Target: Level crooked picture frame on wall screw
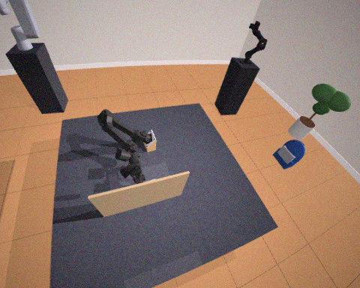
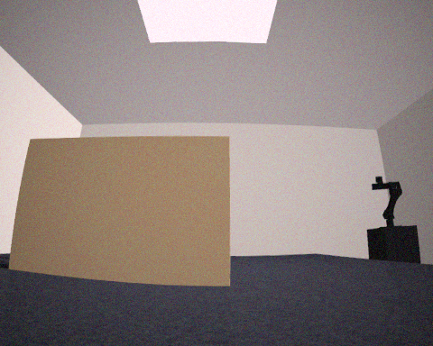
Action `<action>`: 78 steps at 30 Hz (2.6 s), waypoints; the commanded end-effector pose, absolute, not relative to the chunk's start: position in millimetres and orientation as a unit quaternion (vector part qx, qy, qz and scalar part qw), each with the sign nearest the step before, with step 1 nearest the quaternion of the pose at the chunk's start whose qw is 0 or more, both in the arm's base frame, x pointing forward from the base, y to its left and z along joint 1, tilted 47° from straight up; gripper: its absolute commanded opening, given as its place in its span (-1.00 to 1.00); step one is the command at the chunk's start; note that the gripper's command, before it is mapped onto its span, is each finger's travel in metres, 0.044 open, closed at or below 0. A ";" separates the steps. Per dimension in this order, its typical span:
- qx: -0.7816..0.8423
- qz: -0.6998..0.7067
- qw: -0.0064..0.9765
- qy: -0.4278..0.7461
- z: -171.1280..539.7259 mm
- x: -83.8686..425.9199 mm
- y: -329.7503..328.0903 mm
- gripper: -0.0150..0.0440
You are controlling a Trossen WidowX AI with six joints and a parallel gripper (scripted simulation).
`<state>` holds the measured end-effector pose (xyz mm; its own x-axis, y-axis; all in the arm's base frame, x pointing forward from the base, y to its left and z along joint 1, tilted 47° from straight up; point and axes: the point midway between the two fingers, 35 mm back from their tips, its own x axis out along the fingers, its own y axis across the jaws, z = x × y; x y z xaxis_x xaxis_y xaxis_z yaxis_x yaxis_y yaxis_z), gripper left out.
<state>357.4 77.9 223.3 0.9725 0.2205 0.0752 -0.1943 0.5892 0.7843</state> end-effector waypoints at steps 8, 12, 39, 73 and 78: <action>0.437 0.122 0.891 0.014 224.8 357.0 79.4 -0.49; 0.437 0.122 0.891 0.014 224.8 357.0 79.4 -0.49; 0.437 0.122 0.891 0.014 224.1 356.8 80.6 -0.49; 0.437 0.122 0.891 0.014 220.3 356.0 85.4 -0.49; 0.437 0.122 0.891 0.014 220.1 356.0 85.2 -0.49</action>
<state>356.6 82.6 219.2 0.9724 0.2204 0.0764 -0.1950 0.5884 0.7847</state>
